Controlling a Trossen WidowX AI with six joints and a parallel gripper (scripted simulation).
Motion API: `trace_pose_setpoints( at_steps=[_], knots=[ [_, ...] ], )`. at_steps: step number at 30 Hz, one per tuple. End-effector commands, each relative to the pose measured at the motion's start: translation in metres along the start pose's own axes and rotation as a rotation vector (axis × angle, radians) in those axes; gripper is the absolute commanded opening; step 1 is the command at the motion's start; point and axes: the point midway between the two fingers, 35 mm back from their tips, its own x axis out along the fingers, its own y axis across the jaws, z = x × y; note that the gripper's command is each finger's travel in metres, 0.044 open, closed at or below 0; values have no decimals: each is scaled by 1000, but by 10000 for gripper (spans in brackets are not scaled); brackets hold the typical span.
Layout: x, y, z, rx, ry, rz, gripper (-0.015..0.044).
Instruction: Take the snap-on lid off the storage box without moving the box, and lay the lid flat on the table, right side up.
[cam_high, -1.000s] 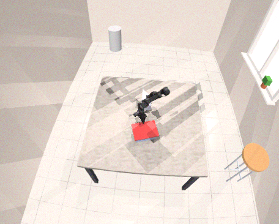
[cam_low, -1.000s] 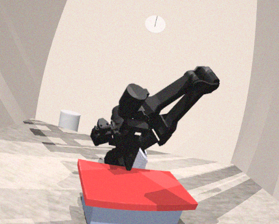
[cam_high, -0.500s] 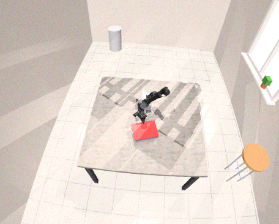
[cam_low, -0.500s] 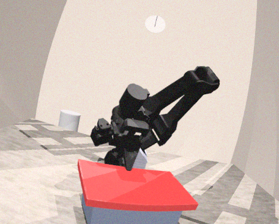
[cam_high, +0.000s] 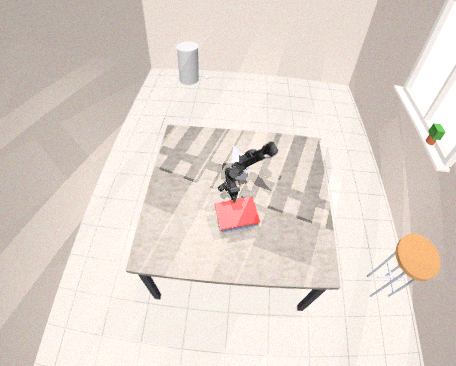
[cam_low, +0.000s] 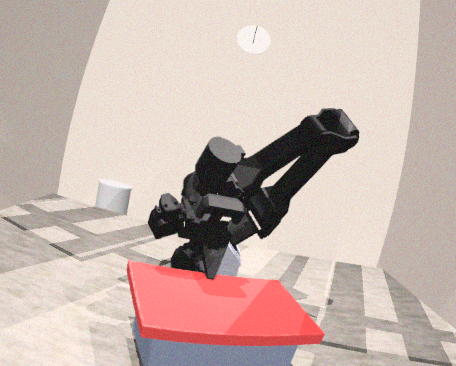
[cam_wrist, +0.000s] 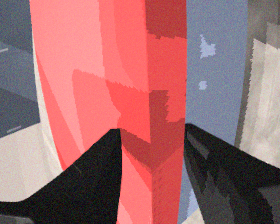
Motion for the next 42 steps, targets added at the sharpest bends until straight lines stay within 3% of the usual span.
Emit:
trace_pose_setpoints(
  at_steps=[1, 42],
  knots=[
    [1, 0, 0, 3, -3, 0, 0],
    [-3, 8, 0, 2, -8, 3, 0]
  ],
)
